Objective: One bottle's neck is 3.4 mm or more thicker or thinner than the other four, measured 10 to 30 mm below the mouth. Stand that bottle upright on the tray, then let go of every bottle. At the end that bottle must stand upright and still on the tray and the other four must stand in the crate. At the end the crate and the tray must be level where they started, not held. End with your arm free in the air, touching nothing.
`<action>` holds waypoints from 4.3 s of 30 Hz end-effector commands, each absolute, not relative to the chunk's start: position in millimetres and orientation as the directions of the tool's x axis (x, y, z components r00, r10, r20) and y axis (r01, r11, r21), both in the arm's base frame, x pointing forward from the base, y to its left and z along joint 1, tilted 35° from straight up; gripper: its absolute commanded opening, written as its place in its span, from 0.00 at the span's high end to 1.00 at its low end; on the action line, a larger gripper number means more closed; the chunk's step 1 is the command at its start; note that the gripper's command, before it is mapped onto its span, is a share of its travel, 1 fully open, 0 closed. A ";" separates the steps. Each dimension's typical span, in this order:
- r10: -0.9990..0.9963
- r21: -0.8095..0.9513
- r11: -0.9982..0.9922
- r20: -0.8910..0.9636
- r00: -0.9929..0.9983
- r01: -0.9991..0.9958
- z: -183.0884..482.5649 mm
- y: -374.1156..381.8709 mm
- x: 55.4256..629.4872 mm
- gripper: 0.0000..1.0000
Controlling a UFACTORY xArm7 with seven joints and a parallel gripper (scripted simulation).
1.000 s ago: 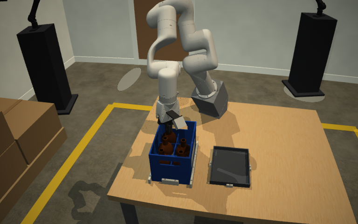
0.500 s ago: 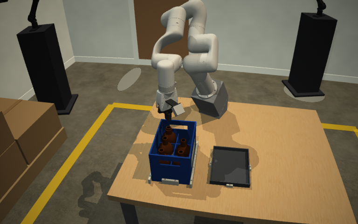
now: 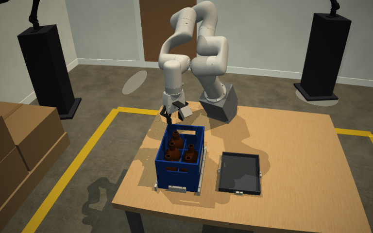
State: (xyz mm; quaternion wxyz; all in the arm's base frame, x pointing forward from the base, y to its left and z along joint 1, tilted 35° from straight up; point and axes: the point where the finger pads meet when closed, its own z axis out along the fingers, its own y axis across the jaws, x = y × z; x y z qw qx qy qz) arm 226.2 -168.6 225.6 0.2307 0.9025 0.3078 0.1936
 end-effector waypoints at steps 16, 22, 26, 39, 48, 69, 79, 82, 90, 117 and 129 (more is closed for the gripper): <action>0.644 0.538 -0.704 0.208 0.736 0.464 226.8 -169.2 226.3 0.35; 0.644 0.538 -0.704 0.208 0.736 0.464 226.8 -169.2 226.3 0.35; 0.644 0.538 -0.704 0.208 0.736 0.464 226.8 -169.2 226.3 0.35; 0.644 0.538 -0.704 0.208 0.736 0.464 222.6 -170.8 228.7 0.35; 0.644 0.538 -0.704 0.208 0.736 0.464 215.4 -173.5 232.9 0.35; 0.644 0.538 -0.704 0.208 0.736 0.464 196.1 -180.6 244.1 0.35; 0.644 0.538 -0.704 0.208 0.736 0.464 192.1 -182.1 246.4 0.35; 0.644 0.538 -0.704 0.208 0.736 0.464 191.3 -182.4 246.8 0.35; 0.644 0.538 -0.704 0.208 0.736 0.464 190.9 -182.5 247.0 0.35; 0.644 0.538 -0.704 0.208 0.736 0.464 191.5 -183.3 247.5 0.35; 0.644 0.538 -0.704 0.208 0.736 0.464 191.5 -183.3 247.5 0.35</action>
